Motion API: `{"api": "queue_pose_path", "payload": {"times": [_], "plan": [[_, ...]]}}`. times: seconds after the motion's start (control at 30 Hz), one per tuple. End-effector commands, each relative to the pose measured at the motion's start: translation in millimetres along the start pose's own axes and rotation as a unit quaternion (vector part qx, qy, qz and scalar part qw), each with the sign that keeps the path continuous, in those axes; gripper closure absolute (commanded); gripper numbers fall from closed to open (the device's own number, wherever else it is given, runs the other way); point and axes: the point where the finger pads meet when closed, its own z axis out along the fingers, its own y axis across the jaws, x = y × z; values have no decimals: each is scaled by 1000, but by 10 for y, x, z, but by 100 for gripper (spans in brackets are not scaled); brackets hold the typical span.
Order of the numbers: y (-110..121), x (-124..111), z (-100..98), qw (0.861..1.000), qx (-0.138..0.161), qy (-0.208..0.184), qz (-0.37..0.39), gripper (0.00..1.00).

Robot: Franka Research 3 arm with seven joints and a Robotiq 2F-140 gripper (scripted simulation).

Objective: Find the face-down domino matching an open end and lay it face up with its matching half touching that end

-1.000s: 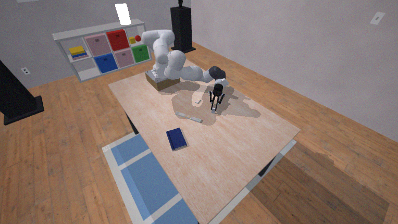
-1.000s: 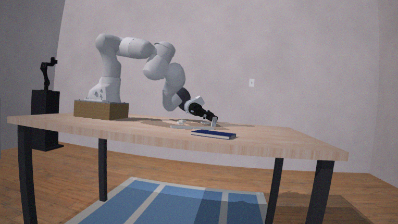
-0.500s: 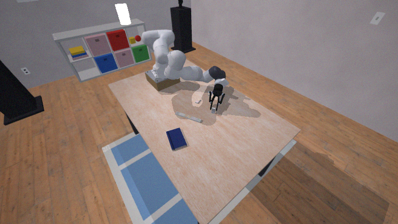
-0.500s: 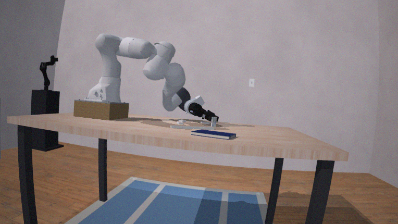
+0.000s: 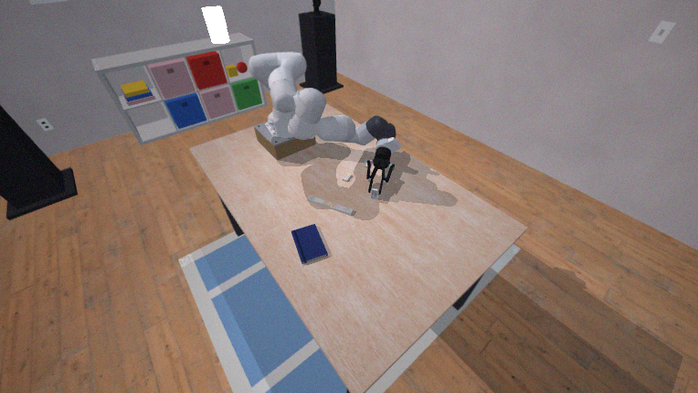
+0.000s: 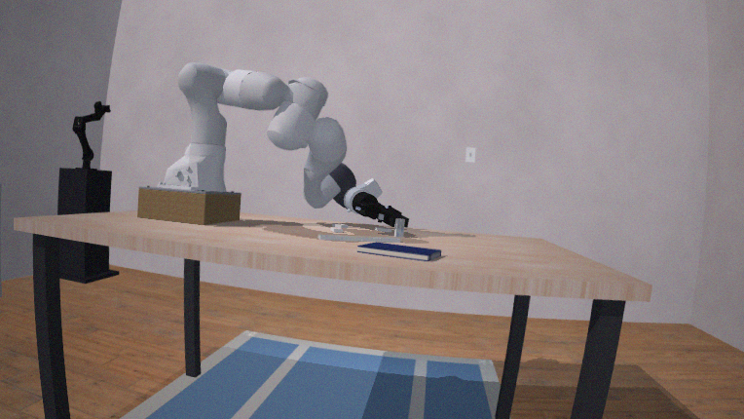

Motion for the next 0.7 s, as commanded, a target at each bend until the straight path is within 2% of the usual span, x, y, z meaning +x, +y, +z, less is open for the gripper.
{"api": "queue_pose_path", "payload": {"times": [0.0,0.37,0.67], "plan": [[8,-8,-2,1000,-1,1,2,67],[8,16,-43,1000,0,1,2,67],[8,192,-343,1000,0,1,2,67]]}}
